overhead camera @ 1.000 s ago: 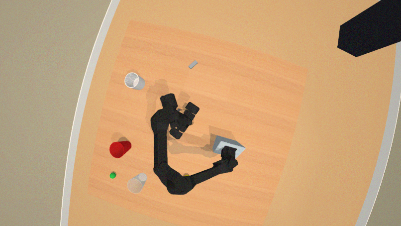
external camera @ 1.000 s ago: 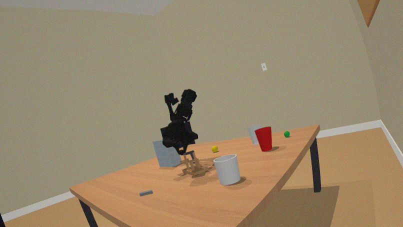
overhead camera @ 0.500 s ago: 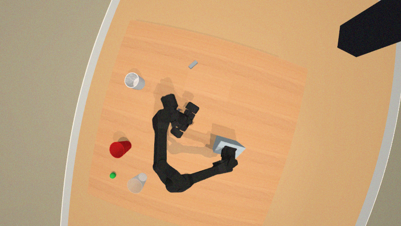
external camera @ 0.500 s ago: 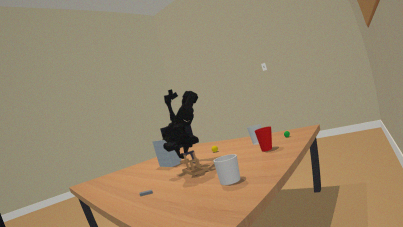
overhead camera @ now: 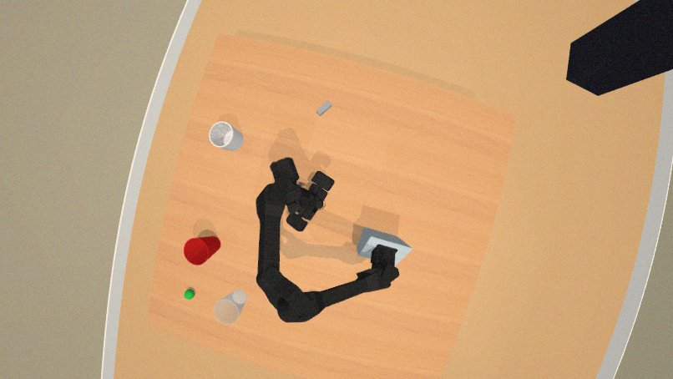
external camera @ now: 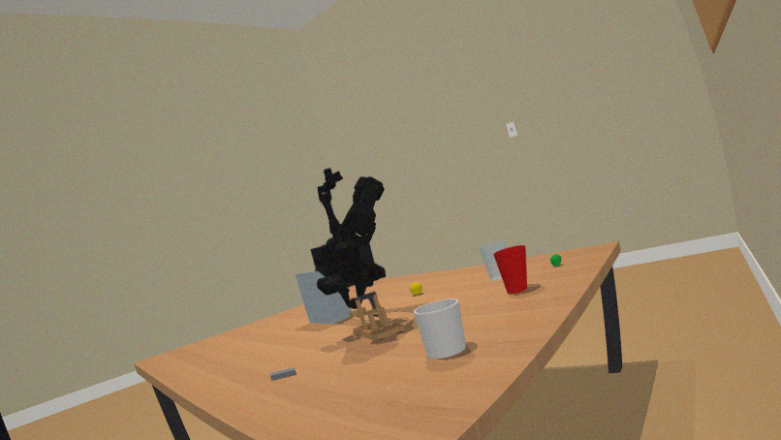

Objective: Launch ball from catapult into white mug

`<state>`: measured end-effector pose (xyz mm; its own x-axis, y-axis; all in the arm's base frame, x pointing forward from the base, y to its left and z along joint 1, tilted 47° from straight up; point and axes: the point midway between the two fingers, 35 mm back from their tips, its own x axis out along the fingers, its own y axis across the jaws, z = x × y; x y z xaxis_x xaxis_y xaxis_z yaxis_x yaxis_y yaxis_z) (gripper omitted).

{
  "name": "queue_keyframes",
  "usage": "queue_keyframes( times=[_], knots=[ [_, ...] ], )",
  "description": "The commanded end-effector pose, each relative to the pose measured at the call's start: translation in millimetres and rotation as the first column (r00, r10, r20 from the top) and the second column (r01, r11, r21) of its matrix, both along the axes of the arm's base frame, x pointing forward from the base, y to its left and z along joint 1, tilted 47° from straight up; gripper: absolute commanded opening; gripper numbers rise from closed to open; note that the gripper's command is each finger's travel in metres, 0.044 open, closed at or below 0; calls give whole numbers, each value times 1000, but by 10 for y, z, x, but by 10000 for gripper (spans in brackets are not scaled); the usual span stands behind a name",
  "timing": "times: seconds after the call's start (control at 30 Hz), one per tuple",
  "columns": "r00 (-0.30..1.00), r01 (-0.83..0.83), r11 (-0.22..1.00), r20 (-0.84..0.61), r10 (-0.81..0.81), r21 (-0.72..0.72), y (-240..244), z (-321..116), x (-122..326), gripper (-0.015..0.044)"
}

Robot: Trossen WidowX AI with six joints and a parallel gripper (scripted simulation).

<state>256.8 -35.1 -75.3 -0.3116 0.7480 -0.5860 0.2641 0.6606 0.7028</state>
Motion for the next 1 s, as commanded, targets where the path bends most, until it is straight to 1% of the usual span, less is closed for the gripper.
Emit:
queue_keyframes(
  times=[0.0, 0.1, 0.23, 0.3, 0.37, 0.4, 0.47, 0.73, 0.97],
  knots=[
    [1000, -2, 1000, 0, 2, 0, -1, 3, 0, 210],
    [1000, 6, 1000, -2, -6, -4, -92, 78, 14, 289],
    [998, 52, 998, -19, -53, -24, -624, 560, -2, 394],
    [997, 67, 997, -25, -68, -29, -796, 738, -45, 440],
    [997, 69, 997, -26, -70, -29, -817, 761, -51, 440],
    [997, 73, 997, -16, -74, -31, -689, 584, 6, 440],
    [995, 99, 994, 13, -98, -56, -748, 529, 118, 440],
    [951, 267, 950, 204, -233, -161, -1128, 283, 837, 440],
    [862, 420, 889, 388, -327, -183, -1482, 212, 1499, 440]
  ],
)
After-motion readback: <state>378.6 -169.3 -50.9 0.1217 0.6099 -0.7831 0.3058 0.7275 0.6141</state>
